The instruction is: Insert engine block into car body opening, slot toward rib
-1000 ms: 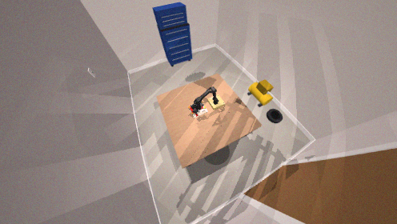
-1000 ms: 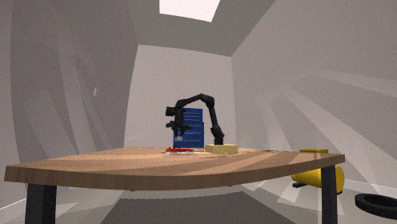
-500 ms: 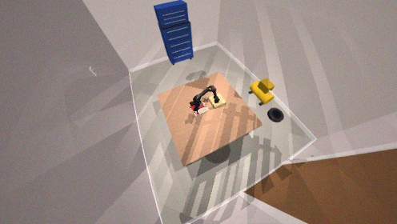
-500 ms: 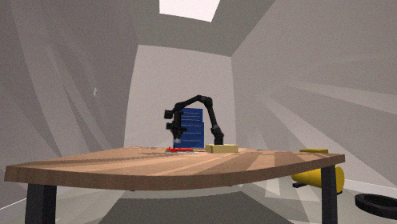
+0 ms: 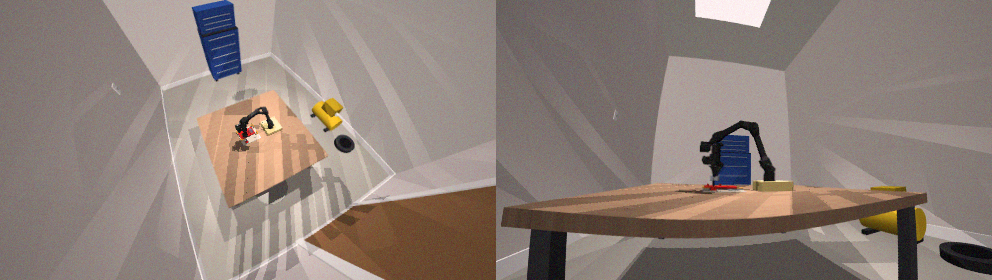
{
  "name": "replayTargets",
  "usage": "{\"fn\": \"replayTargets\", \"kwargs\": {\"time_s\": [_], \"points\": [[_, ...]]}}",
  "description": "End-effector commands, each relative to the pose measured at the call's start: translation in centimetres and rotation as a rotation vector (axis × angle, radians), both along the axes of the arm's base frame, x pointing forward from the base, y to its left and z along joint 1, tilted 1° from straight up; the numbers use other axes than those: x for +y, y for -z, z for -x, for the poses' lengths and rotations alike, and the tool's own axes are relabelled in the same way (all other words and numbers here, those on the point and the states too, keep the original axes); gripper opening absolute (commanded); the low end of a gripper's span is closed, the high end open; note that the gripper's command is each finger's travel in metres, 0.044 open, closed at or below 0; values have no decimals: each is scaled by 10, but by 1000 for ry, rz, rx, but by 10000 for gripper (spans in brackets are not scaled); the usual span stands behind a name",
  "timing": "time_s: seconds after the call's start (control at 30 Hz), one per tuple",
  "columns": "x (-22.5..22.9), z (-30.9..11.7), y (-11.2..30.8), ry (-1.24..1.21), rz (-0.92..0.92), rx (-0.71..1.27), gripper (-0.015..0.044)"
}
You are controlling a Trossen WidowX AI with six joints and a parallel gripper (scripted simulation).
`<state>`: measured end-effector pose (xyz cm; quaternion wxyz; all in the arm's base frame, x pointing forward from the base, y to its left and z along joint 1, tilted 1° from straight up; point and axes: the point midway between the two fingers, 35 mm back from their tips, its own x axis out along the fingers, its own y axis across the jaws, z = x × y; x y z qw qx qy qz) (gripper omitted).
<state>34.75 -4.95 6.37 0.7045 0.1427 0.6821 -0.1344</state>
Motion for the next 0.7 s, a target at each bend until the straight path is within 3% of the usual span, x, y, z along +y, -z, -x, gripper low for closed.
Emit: {"fn": "replayTargets", "kwargs": {"time_s": [0.0,0.43,0.63,0.67], "points": [[-13,-1,7,-128,4,6,0],[-42,-1,15,-390,19,8,0],[-43,-1,15,-412,19,8,157],[-43,-1,15,-420,20,8,160]]}}
